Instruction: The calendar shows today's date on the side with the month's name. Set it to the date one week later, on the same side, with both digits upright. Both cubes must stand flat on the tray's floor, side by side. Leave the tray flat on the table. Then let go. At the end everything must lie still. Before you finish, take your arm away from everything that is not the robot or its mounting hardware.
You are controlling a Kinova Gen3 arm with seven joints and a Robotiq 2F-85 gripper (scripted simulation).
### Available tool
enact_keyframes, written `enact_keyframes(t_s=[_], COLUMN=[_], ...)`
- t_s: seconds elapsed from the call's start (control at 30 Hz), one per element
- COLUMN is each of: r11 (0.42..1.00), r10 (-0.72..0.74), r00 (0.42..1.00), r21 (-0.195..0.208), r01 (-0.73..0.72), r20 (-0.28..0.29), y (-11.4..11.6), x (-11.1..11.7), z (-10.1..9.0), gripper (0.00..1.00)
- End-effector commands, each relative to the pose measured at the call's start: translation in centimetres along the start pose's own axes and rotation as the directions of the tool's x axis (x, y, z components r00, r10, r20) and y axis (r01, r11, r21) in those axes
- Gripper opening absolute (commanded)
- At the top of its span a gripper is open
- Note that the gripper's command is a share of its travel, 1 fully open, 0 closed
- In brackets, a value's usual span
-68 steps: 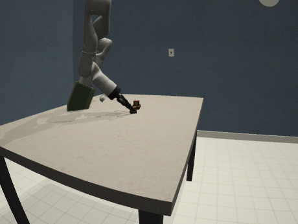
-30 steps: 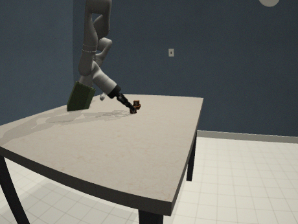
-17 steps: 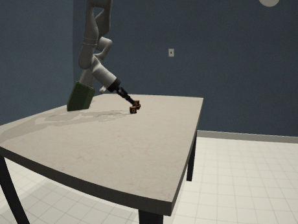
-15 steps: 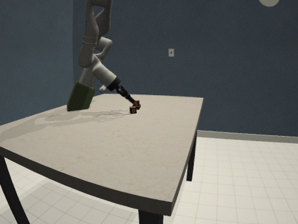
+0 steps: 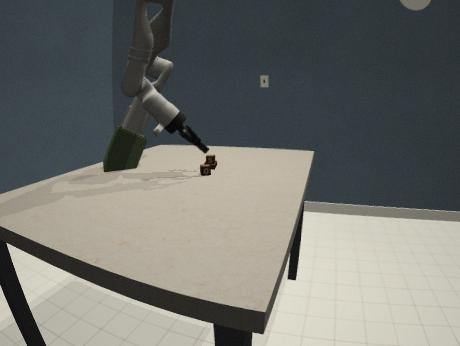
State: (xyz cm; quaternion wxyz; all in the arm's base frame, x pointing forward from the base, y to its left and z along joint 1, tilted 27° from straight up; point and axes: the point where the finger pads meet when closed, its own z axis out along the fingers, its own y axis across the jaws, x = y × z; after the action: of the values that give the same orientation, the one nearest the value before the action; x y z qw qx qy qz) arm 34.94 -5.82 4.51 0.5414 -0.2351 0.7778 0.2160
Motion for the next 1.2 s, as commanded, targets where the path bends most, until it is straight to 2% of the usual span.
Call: enact_keyframes(t_s=[0.0,0.13,0.3,0.37,0.63,0.8,1.17], r11=[1.000,1.000,1.000,1.000,1.000,1.000,1.000], r10=[-0.003,-0.003,-0.002,-0.002,-0.002,-0.002,-0.002], r00=[1.000,1.000,0.998,0.998,0.982,0.970,0.965], r21=[0.002,0.002,0.002,0.002,0.001,0.002,0.002], r01=[0.003,0.003,0.003,0.003,0.002,0.003,0.003], r20=[-0.001,-0.011,-0.061,-0.061,-0.189,-0.244,-0.264], y=[-0.11,-0.15,-0.30,-0.30,-0.32,-0.17,-0.11], x=[-0.09,-0.09,-0.12,-0.12,-0.27,-0.37,-0.39], z=[-0.09,-0.07,0.01,0.01,0.05,-0.02,-0.04], gripper=[0.69,0.69,0.69,0.69,0.69,0.69,0.69])
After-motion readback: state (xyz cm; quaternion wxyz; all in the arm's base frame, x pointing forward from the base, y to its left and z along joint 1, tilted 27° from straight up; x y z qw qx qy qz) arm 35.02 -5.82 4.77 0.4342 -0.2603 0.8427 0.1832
